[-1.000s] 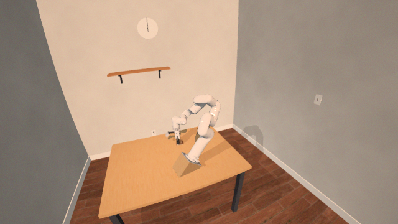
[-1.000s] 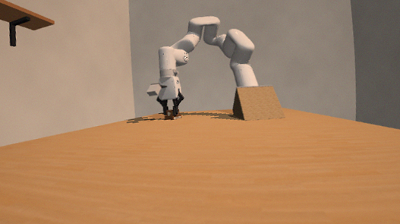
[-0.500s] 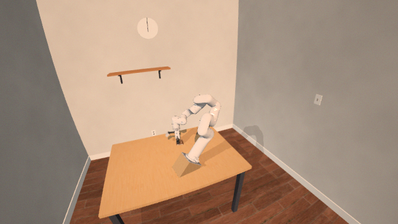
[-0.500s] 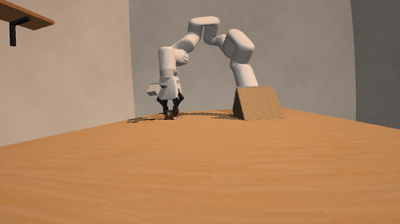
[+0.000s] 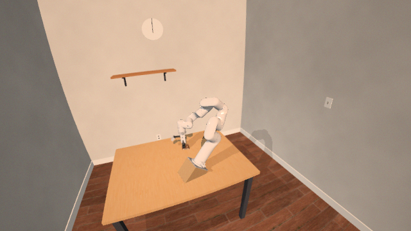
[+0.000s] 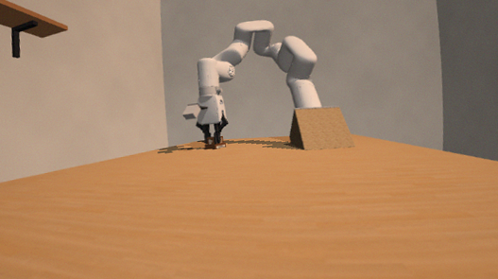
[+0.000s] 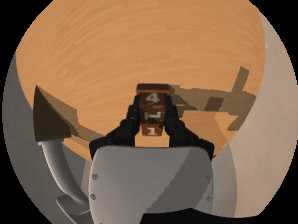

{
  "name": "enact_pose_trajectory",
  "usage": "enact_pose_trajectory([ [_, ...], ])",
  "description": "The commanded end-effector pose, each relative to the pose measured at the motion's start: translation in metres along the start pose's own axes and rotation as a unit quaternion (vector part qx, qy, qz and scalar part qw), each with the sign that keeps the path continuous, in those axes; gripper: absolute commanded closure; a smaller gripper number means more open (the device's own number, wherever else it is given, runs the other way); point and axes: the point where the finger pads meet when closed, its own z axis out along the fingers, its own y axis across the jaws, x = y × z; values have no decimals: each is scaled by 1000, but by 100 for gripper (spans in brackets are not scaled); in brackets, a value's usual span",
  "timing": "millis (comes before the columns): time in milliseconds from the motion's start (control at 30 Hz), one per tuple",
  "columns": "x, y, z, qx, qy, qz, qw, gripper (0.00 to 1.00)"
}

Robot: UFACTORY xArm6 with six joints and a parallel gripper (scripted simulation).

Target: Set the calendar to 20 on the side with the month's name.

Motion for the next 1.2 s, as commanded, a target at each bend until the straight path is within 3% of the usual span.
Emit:
enact_pose_trajectory([
  [0, 1, 1, -1, -1, 1, 0, 1000, 71],
  [900, 1, 1, -1, -1, 1, 0, 1000, 71],
  [1033, 1, 1, -10, -1, 1, 0, 1000, 71],
  [1167, 1, 1, -32, -1, 1, 0, 1000, 71],
])
